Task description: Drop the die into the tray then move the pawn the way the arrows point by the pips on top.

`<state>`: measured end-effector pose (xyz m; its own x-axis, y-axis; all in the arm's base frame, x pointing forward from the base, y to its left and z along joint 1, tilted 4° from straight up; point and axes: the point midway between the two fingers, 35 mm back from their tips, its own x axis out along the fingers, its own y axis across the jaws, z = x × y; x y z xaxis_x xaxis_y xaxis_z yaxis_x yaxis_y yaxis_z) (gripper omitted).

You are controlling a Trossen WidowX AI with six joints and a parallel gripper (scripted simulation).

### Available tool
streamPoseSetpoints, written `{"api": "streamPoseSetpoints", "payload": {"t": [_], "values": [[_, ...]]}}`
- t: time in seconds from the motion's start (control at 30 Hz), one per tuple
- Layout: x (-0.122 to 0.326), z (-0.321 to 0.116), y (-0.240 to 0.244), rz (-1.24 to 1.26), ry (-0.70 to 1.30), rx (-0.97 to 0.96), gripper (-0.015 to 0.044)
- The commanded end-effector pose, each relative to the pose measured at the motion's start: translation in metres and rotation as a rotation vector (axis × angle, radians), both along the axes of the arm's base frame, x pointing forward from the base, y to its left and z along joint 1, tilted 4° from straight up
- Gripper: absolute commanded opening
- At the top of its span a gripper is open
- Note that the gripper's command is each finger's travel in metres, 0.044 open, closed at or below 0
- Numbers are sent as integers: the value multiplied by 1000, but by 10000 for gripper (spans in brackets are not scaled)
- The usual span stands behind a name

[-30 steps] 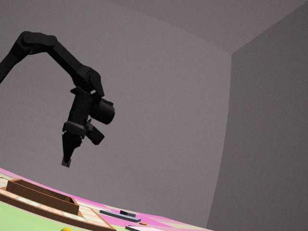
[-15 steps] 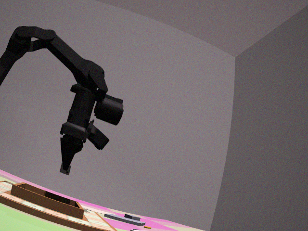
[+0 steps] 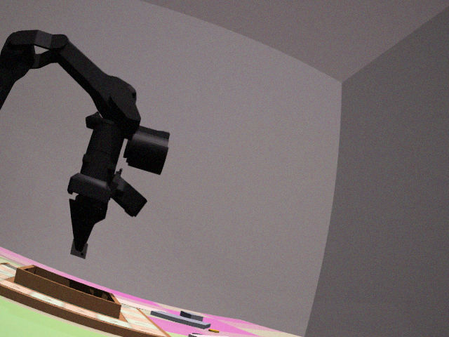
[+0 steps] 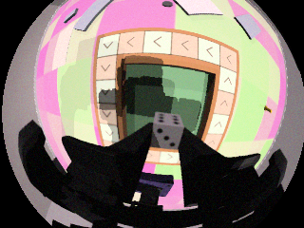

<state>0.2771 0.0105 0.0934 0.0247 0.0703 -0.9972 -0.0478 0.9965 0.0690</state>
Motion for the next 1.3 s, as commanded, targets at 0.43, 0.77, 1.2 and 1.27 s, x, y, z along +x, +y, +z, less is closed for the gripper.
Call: {"api": "streamPoseSetpoints", "payload": {"t": [0.43, 0.77, 1.2, 1.27], "values": [[5, -6, -1, -36, -530, 19, 0], [5, -7, -2, -52, -817, 38, 0], [-26, 22, -5, -52, -815, 38, 0], [-26, 22, -5, -52, -815, 38, 0]]}}
